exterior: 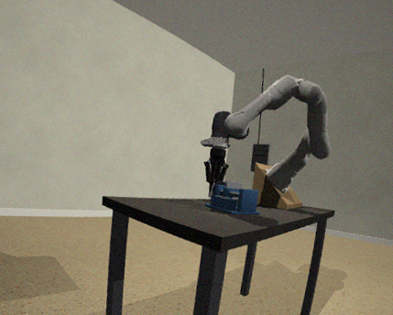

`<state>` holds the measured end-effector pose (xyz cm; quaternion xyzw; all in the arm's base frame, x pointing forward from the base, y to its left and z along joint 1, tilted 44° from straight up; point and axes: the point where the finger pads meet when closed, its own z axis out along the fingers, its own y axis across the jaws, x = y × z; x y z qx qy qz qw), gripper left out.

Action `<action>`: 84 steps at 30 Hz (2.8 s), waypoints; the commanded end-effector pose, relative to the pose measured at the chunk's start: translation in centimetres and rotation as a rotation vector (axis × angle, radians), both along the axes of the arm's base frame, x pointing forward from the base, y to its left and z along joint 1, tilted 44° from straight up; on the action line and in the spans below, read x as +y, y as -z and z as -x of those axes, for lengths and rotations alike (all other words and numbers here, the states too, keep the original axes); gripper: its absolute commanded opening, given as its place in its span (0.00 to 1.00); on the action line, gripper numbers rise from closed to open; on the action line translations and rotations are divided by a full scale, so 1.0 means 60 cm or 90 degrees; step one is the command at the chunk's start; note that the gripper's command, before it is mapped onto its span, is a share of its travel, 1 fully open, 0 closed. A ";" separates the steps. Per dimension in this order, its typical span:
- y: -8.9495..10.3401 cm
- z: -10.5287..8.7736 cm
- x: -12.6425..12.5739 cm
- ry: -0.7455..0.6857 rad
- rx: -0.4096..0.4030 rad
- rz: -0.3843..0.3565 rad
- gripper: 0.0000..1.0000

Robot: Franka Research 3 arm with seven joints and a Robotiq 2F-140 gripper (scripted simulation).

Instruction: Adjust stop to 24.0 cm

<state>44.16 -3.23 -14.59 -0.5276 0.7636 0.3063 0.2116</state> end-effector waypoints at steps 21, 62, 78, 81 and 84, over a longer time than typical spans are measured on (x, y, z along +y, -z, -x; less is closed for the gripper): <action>-0.010 0.055 0.016 -0.005 0.000 -0.004 0.04; -0.072 0.031 -0.056 -0.005 0.000 -0.004 0.04; -0.050 -0.007 -0.054 -0.005 0.000 -0.004 0.04; -0.042 -0.013 -0.049 -0.005 0.000 -0.004 0.04; -0.032 -0.017 -0.042 -0.005 0.000 -0.004 0.04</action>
